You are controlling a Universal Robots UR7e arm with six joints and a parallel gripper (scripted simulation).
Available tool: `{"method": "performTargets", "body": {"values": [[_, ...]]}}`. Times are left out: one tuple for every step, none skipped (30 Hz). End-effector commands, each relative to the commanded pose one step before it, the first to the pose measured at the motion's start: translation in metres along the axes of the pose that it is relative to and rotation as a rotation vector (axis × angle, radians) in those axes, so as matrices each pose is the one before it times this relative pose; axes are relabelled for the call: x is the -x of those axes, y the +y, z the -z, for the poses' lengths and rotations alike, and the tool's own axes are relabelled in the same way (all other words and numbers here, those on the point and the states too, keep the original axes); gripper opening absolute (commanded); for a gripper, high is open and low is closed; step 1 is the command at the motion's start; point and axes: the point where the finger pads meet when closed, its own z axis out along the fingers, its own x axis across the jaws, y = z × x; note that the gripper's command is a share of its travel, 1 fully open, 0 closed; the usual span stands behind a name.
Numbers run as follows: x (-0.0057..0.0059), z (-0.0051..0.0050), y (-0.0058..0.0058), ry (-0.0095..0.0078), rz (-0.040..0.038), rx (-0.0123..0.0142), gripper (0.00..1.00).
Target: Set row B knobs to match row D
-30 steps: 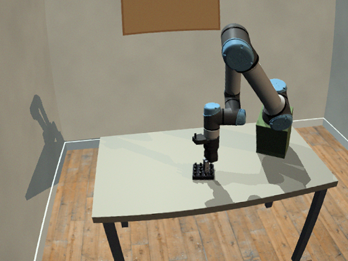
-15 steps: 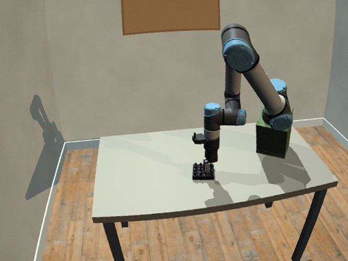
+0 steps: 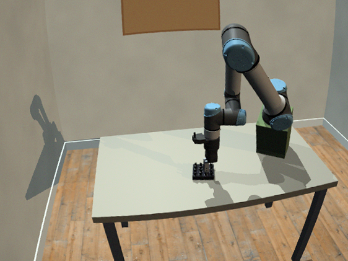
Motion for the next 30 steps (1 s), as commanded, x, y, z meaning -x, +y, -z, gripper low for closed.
{"method": "performTargets", "body": {"values": [[0.00064, 0.00034, 0.00092, 0.00065, -0.00392, -0.00006, 0.30], [-0.00001, 0.00000, 0.00000, 0.00000, -0.00012, 0.00000, 0.30], [-0.00001, 0.00000, 0.00000, 0.00000, -0.00006, 0.00000, 0.30], [0.00000, 0.00000, 0.00000, 0.00000, 0.00013, 0.00000, 0.30], [0.00000, 0.00000, 0.00000, 0.00000, 0.00012, 0.00000, 0.30], [0.00000, 0.00000, 0.00000, 0.00000, 0.00009, 0.00000, 0.30], [0.00000, 0.00000, 0.00000, 0.00000, 0.00007, 0.00000, 0.30], [0.00000, 0.00000, 0.00000, 0.00000, 0.00005, 0.00000, 0.30], [0.00000, 0.00000, 0.00000, 0.00000, 0.00003, 0.00000, 0.30], [0.00000, 0.00000, 0.00000, 0.00000, 0.00002, 0.00000, 0.30], [0.00000, 0.00000, 0.00000, 0.00000, 0.00001, 0.00000, 0.30], [0.00000, 0.00000, 0.00000, 0.00000, 0.00001, 0.00000, 0.30], [0.00000, 0.00000, 0.00000, 0.00000, 0.00000, 0.00000, 0.30], [0.00000, 0.00000, 0.00000, 0.00000, 0.00000, 0.00000, 0.30], [0.00000, 0.00000, 0.00000, 0.00000, 0.00000, 0.00000, 0.30], [0.00000, 0.00000, 0.00000, 0.00000, 0.00000, 0.00000, 0.46], [0.00000, 0.00000, 0.00000, 0.00000, 0.00000, 0.00000, 0.46], [0.00000, 0.00000, 0.00000, -0.00001, 0.00000, 0.00000, 0.46], [0.00000, 0.00000, 0.00000, -0.00001, 0.00000, 0.00000, 0.46], [0.00000, 0.00000, 0.00000, -0.00001, 0.00000, 0.00000, 0.46], [0.00000, 0.00000, 0.00000, -0.00001, 0.00000, 0.00000, 0.46], [0.00000, 0.00000, 0.00000, 0.00000, 0.00000, 0.00000, 0.46], [0.00000, 0.00000, 0.00000, 0.00000, 0.00000, 0.00000, 0.46], [0.00000, 0.00000, 0.00000, 0.00000, 0.00000, 0.00000, 0.46], [0.00000, 0.00000, 0.00000, 0.00000, 0.00000, 0.00000, 0.46], [0.00000, 0.00000, 0.00000, 0.00000, 0.00000, 0.00000, 0.46], [0.00000, 0.00000, 0.00000, 0.00000, 0.00000, 0.00000, 0.46], [0.00000, 0.00000, 0.00000, 0.00000, 0.00000, 0.00000, 0.46], [0.00000, 0.00000, 0.00000, 0.00000, 0.00000, 0.00000, 0.46], [0.00000, 0.00000, 0.00000, 0.00000, 0.00000, 0.00000, 0.46]]}}
